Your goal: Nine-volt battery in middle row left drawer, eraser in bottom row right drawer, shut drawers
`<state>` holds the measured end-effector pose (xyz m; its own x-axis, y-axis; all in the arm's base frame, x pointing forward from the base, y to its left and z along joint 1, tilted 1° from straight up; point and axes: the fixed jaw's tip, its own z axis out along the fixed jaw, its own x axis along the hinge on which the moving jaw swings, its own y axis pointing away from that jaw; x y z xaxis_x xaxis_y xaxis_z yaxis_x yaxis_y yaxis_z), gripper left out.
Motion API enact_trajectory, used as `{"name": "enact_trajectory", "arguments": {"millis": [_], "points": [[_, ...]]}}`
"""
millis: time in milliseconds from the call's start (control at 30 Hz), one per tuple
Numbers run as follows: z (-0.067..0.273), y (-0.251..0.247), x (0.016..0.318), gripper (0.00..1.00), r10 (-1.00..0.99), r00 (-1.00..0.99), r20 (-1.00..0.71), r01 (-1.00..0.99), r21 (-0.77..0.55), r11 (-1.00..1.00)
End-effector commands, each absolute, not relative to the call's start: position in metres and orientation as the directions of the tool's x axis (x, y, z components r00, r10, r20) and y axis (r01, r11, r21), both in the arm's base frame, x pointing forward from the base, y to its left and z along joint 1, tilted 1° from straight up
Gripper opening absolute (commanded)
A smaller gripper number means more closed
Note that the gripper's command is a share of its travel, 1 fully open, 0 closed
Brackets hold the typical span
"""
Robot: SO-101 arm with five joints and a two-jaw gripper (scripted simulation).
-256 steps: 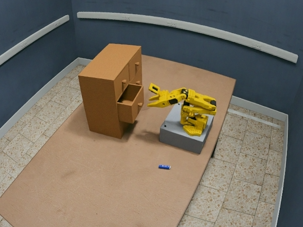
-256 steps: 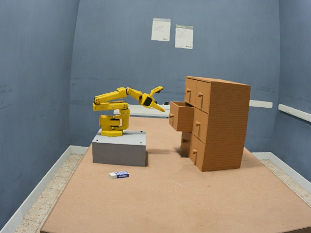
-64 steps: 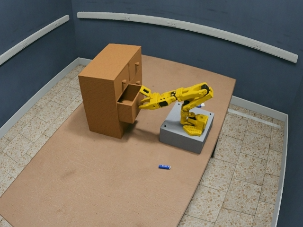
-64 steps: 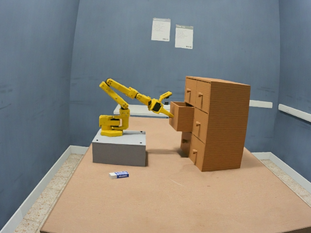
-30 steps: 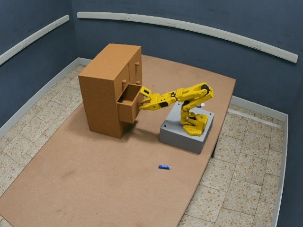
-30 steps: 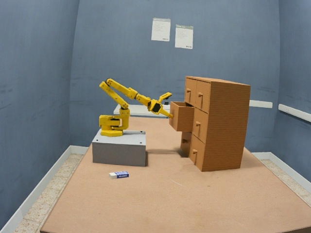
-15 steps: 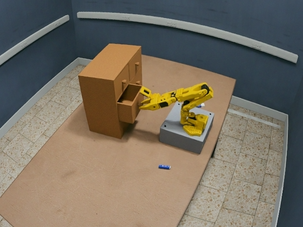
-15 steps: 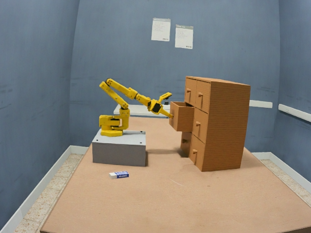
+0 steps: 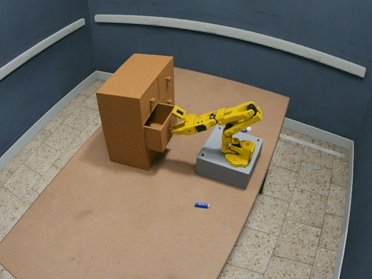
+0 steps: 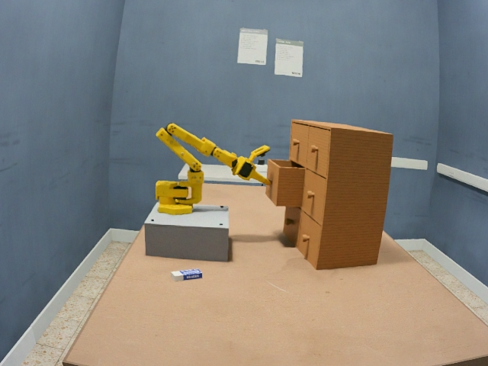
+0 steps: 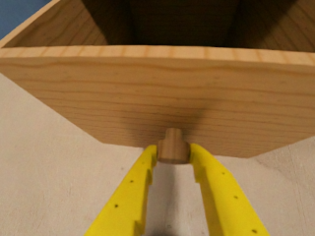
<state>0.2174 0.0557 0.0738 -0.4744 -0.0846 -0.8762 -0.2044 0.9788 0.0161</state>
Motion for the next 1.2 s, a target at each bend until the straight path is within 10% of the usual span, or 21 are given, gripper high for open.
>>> {"name": "enact_trajectory", "arguments": {"millis": [0,1167], "points": [[0.072,0.059,0.215,0.05,-0.095,-0.474,-0.875,-0.222,0.014,0.975],[0.075,0.055,0.228,0.0,-0.094,-0.474,-0.876,-0.201,0.004,0.98]]}}
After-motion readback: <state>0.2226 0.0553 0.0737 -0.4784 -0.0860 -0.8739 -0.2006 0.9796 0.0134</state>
